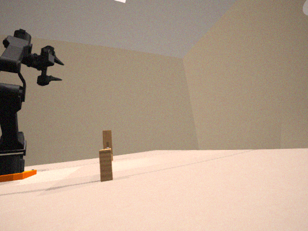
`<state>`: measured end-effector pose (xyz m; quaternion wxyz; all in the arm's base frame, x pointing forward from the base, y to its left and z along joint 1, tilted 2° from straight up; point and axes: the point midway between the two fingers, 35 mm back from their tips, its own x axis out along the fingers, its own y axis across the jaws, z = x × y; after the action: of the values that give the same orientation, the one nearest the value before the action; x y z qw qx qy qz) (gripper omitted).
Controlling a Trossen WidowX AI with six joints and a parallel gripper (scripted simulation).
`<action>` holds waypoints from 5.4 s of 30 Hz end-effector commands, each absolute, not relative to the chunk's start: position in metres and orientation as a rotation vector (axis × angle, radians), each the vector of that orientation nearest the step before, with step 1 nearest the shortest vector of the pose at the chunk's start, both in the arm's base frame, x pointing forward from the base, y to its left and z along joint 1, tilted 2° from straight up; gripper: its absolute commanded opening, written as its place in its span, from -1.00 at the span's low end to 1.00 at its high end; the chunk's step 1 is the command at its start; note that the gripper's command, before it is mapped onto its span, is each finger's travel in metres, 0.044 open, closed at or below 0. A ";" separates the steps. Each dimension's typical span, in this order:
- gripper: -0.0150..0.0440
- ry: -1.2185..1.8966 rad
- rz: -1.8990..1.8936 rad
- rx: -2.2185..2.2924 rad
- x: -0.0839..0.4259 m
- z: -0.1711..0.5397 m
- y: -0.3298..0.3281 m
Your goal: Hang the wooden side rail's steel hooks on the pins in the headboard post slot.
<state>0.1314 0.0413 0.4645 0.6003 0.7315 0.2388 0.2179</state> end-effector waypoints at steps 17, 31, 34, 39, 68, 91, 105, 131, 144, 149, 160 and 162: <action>1.00 0.372 0.499 1.181 0.138 0.404 0.151; 1.00 0.304 0.442 0.744 0.204 0.304 0.189; 1.00 0.300 0.428 0.656 0.219 0.279 0.187; 1.00 0.301 0.406 0.516 0.242 0.236 0.176; 1.00 0.349 0.358 0.101 0.259 0.096 0.094; 1.00 0.561 0.542 -0.122 0.295 0.103 0.088; 1.00 0.656 0.805 -0.174 0.318 0.136 0.064; 1.00 0.713 0.793 -0.099 0.323 0.141 0.059; 1.00 1.149 0.327 0.466 0.345 0.142 0.048; 1.00 1.262 0.094 0.661 0.350 0.143 0.044; 1.00 1.366 -0.496 1.031 0.358 0.147 0.034; 1.00 1.360 -0.610 1.089 0.358 0.148 0.033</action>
<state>0.3562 0.0359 0.1454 0.6421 0.4375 0.6008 -0.1878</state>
